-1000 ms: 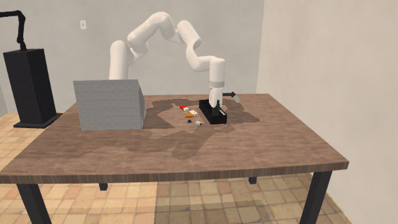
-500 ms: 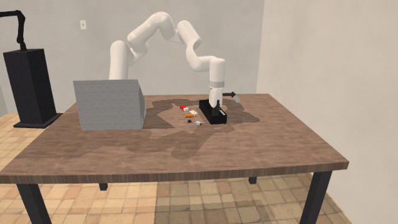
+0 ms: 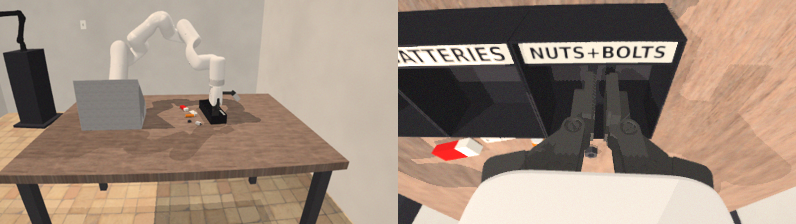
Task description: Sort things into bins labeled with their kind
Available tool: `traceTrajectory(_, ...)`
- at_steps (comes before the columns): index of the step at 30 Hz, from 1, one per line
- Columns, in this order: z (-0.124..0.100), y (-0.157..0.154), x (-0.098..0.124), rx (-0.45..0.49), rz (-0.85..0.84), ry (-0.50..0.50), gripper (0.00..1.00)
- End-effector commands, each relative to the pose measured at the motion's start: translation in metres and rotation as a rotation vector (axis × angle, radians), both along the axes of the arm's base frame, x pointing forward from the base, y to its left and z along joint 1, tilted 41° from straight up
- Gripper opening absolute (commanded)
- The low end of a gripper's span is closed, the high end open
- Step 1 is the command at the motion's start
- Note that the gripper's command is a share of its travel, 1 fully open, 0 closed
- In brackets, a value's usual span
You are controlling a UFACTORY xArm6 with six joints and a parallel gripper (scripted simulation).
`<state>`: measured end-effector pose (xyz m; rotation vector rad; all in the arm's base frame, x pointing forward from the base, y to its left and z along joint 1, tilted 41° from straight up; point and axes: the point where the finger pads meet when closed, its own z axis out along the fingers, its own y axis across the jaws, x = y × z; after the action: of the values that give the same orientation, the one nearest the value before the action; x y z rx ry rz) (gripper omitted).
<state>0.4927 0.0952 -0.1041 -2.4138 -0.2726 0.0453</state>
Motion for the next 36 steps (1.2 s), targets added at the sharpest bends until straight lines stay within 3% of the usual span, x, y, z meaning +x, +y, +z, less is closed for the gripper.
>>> traceTrajectory(1,0.005,-0.004,0.002,-0.001,-0.001,-0.003,0.07)
traceTrajectory(17,0.018,-0.015,0.004,-0.001,-0.001,-0.003,0.07)
traceTrajectory(25,0.04,-0.034,0.007,-0.001,-0.001,-0.003,0.07)
traceTrajectory(36,0.047,-0.027,0.004,-0.001,-0.001,-0.003,0.07)
